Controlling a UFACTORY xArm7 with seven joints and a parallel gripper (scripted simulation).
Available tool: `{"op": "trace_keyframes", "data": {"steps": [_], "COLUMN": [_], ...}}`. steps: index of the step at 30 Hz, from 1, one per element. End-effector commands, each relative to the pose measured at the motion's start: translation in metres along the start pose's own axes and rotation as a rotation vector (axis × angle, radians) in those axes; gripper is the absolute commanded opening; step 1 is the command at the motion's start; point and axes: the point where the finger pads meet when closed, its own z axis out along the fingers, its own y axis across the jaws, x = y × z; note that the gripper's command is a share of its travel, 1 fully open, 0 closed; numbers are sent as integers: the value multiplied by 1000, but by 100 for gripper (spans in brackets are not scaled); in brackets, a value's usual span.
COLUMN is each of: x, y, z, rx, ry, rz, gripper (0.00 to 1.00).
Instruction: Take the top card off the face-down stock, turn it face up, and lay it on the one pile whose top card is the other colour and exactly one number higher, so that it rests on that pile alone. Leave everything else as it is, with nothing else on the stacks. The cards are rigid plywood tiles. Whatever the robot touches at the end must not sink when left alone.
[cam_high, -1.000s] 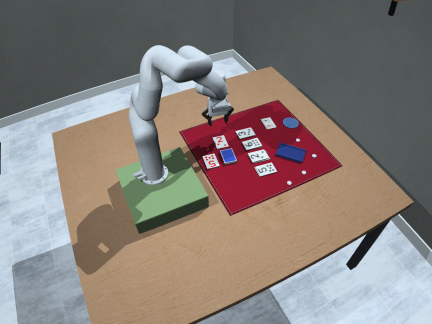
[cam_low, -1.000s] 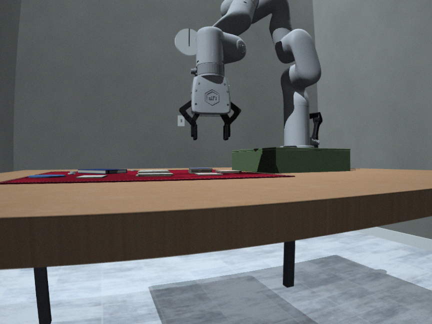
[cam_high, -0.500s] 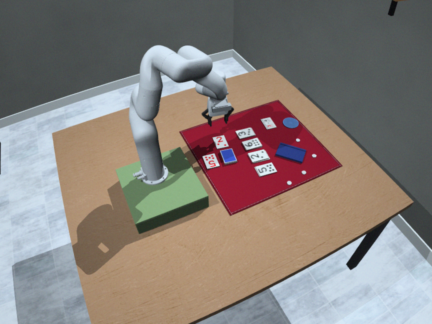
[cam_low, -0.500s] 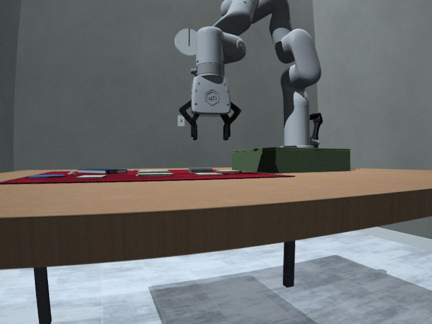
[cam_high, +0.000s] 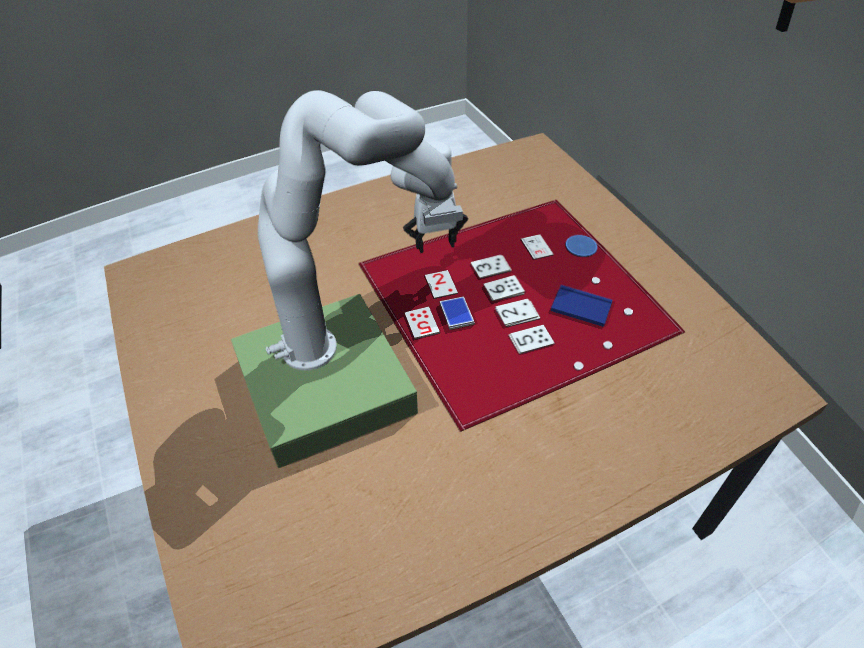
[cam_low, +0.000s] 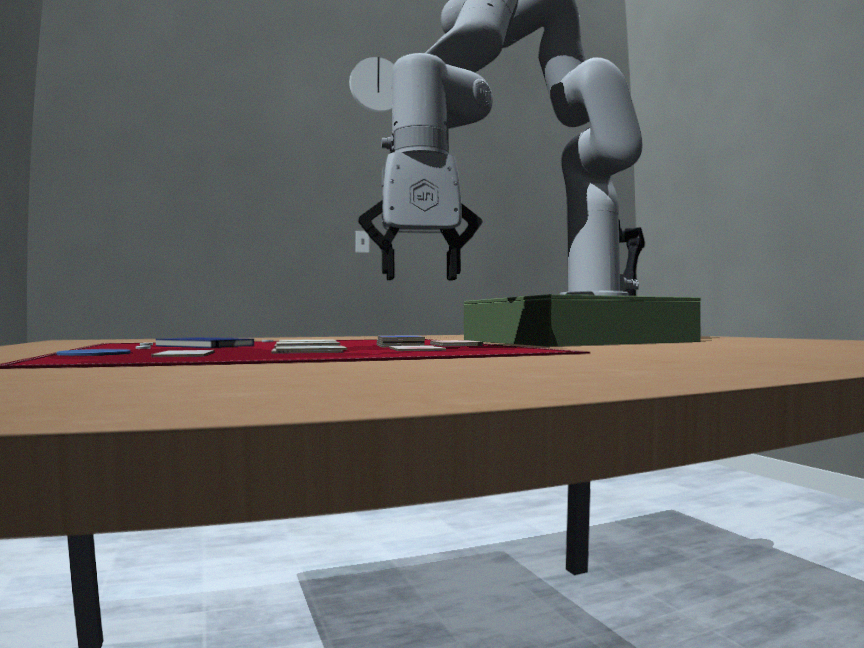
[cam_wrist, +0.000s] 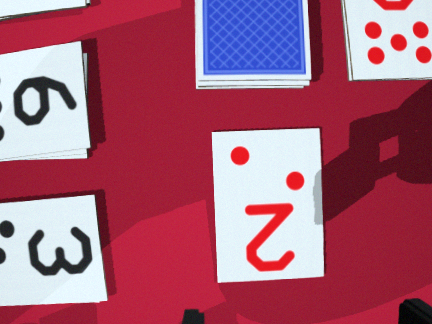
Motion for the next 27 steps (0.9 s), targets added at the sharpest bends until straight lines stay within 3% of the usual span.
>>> {"op": "trace_keyframes", "data": {"steps": [1,19,23,27], "x": [-1,0,9,40], "y": [-1,-1,-2,-1], "z": [-1,-1,4,23], "rx": [4,4,4,4], "ry": [-2,-2,-2,-2], "rz": [0,0,-4,-19], "gripper": [87,87,87,87]}}
